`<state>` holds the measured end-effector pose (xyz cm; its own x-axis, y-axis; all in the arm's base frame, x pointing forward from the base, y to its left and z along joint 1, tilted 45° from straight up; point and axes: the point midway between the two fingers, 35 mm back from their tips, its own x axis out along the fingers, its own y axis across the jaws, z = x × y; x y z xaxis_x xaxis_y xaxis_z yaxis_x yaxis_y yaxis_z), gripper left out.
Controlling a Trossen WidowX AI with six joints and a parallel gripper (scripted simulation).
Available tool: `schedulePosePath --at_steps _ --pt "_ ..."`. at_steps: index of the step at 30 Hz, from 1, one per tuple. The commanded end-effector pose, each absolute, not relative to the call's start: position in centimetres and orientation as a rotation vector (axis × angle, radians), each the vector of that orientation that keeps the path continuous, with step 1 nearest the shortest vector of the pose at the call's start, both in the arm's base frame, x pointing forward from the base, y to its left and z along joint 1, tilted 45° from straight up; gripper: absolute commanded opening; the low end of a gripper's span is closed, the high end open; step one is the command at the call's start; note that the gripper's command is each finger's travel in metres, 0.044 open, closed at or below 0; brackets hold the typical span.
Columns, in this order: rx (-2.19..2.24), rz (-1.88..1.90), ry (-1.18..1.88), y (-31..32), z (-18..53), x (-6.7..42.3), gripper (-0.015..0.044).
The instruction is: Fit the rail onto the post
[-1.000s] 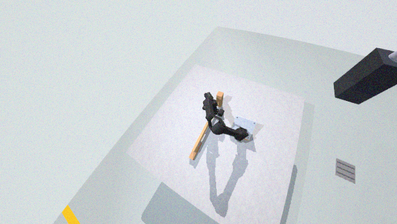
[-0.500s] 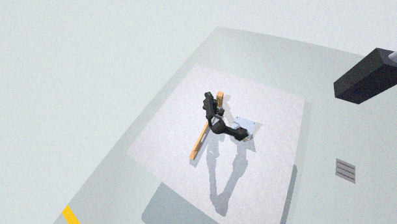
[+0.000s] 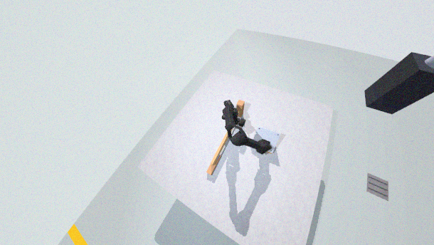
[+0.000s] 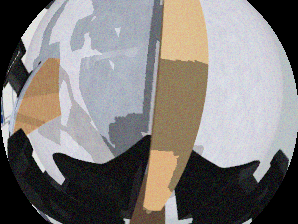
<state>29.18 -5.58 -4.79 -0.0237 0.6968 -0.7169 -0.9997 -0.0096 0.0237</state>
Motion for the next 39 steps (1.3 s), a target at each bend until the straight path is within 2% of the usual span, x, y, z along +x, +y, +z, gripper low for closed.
schedulePosePath --at_steps 1,39 --pt "-0.620 1.491 0.641 -5.97 -4.89 29.28 0.0000" --pt "-0.621 1.491 0.641 -6.80 -5.66 29.28 0.0000"
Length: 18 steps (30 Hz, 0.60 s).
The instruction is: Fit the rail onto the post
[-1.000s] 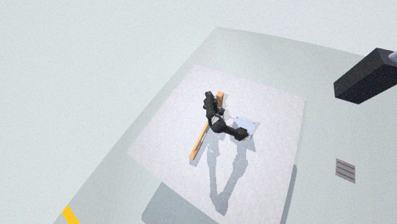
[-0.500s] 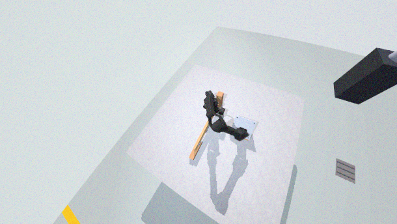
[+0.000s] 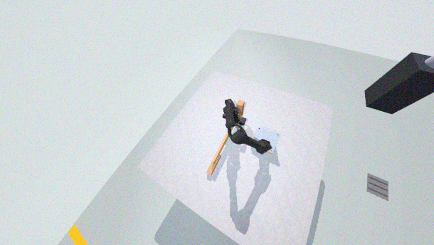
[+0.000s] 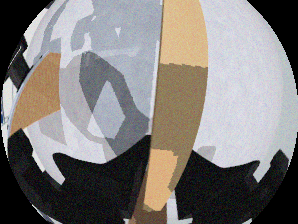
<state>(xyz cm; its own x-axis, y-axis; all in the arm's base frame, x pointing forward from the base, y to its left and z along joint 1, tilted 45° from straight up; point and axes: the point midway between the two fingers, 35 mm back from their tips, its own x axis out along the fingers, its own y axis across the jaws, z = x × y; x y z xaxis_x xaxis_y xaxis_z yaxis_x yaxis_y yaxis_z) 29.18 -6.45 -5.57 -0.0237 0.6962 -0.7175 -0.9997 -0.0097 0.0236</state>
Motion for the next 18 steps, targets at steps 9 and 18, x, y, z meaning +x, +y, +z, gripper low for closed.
schedulePosePath --at_steps 9,18 --pt "-0.621 1.491 0.641 -7.05 -5.79 29.28 0.0000" --pt "-0.621 1.491 0.641 -7.29 -5.92 29.28 0.0000"
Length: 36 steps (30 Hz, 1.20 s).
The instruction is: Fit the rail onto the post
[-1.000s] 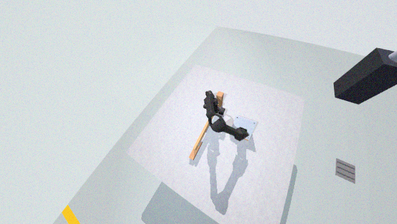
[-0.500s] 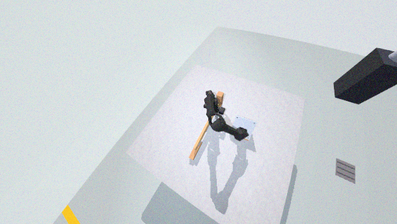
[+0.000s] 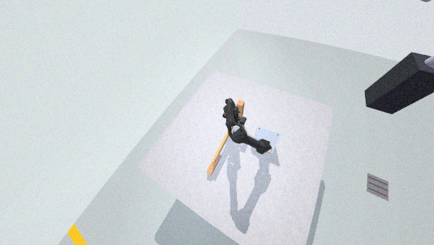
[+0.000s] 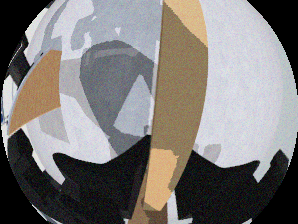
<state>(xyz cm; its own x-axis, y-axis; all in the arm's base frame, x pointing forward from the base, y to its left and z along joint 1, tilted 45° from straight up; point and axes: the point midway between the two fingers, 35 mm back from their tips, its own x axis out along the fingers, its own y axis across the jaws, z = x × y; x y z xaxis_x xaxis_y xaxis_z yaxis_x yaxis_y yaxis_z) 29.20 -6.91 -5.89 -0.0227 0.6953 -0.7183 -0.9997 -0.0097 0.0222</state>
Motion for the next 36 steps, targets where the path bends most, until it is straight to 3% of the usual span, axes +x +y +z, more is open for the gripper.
schedulePosePath --at_steps 1,36 --pt "-0.621 1.491 0.641 -7.31 -5.95 29.28 0.0000" --pt "-0.622 1.491 0.642 -8.10 -6.69 29.27 0.0000"
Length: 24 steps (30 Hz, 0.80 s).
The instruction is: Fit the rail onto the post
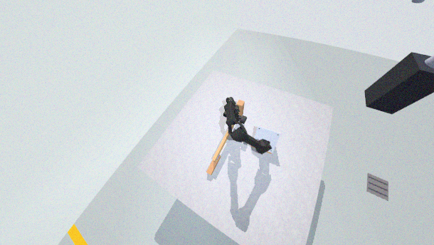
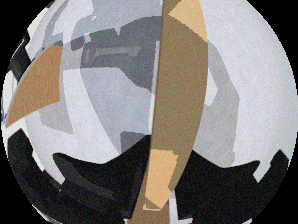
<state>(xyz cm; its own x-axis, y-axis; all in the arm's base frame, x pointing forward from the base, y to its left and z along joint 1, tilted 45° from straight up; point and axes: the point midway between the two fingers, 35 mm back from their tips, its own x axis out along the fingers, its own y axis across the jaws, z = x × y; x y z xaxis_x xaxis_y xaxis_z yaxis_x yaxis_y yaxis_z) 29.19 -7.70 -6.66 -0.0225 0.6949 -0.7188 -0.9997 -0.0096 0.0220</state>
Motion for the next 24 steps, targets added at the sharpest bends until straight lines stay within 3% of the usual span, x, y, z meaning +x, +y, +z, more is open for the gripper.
schedulePosePath --at_steps 1,24 --pt "-0.622 1.491 0.642 -8.13 -6.70 29.27 0.0000" --pt "-0.622 1.490 0.642 -8.57 -7.25 29.27 0.0000"
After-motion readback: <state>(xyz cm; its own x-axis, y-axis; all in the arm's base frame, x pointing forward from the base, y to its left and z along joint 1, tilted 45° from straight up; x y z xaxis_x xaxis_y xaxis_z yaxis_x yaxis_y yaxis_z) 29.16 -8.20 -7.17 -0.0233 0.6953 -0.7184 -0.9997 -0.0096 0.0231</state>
